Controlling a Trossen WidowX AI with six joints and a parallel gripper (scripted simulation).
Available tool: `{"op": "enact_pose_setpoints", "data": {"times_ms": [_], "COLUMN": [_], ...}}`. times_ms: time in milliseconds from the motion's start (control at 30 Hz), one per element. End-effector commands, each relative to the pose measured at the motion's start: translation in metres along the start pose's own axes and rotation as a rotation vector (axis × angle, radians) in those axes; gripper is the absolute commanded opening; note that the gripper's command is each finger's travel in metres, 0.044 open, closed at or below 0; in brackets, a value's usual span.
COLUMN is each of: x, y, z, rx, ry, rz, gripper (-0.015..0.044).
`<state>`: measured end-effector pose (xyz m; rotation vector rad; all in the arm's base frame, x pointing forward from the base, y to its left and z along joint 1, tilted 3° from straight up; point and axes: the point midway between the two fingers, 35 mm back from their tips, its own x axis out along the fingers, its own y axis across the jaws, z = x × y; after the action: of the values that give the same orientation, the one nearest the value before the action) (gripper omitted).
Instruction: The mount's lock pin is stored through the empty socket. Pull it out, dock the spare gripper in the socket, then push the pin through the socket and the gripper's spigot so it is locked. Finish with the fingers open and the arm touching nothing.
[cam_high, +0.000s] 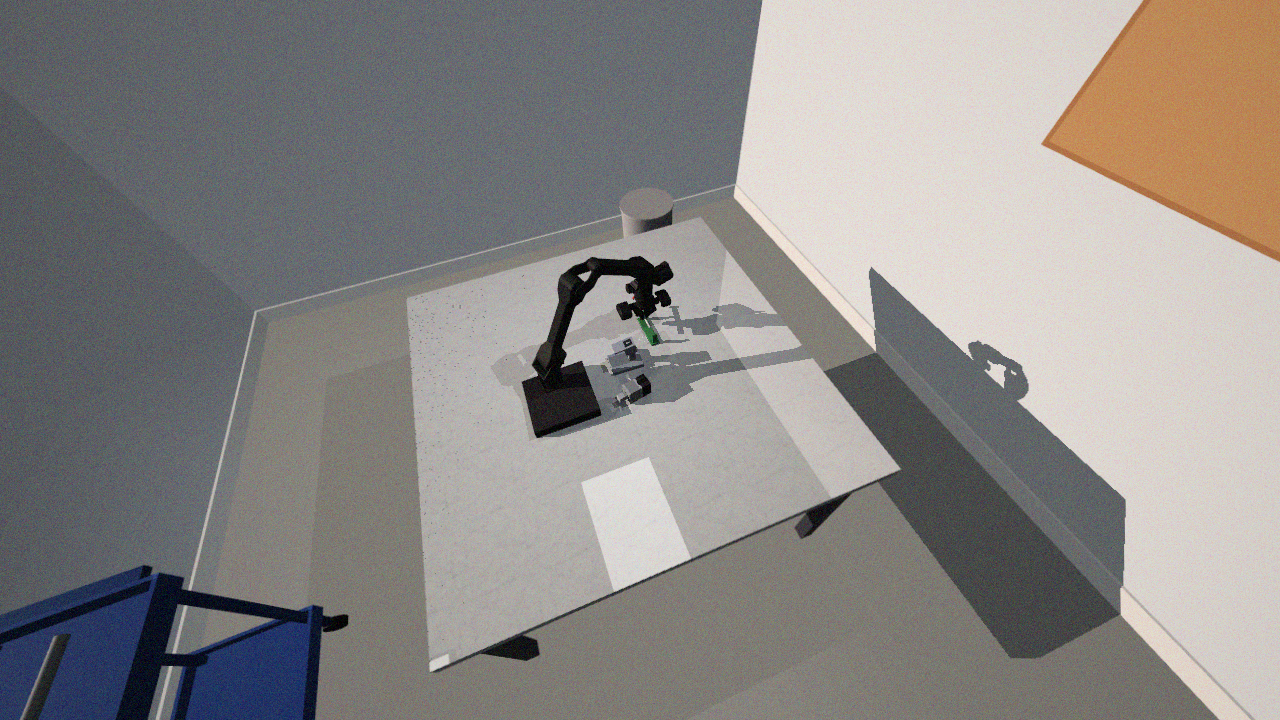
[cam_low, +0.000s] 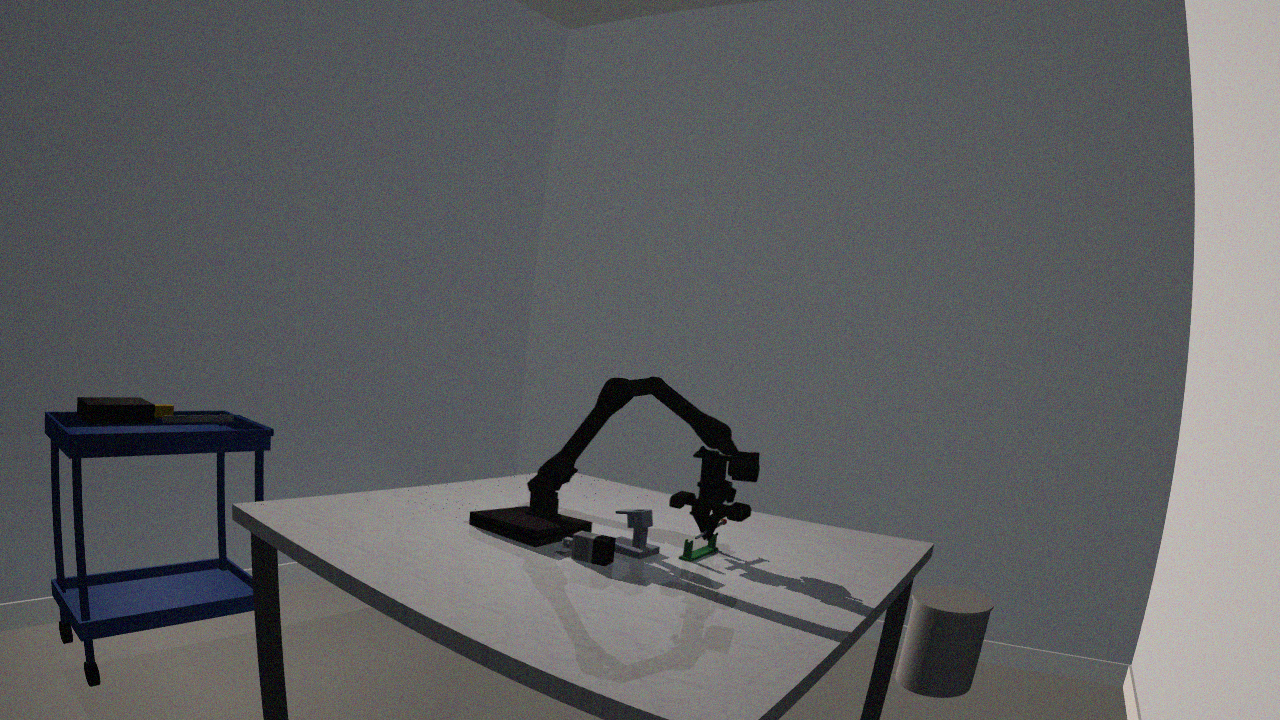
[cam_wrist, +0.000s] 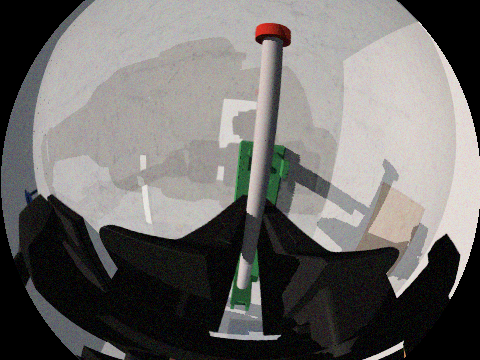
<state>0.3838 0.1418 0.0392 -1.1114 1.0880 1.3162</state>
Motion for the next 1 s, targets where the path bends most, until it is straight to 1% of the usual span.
{"op": "enact_pose_setpoints", "data": {"times_ms": [0,167,467,967], "x": [-0.008,-0.018,-0.015,-0.031], "y": [0.0,0.0,0.0,-0.002], "z": [0.001,0.002,-0.001,-0.046], "rx": [-0.001,0.001,0.003,0.01], "ry": [0.0,0.0,0.001,0.006], "rz": [-0.002,0.001,0.003,0.003], "gripper": [0.0,0.0,0.0,0.0]}}
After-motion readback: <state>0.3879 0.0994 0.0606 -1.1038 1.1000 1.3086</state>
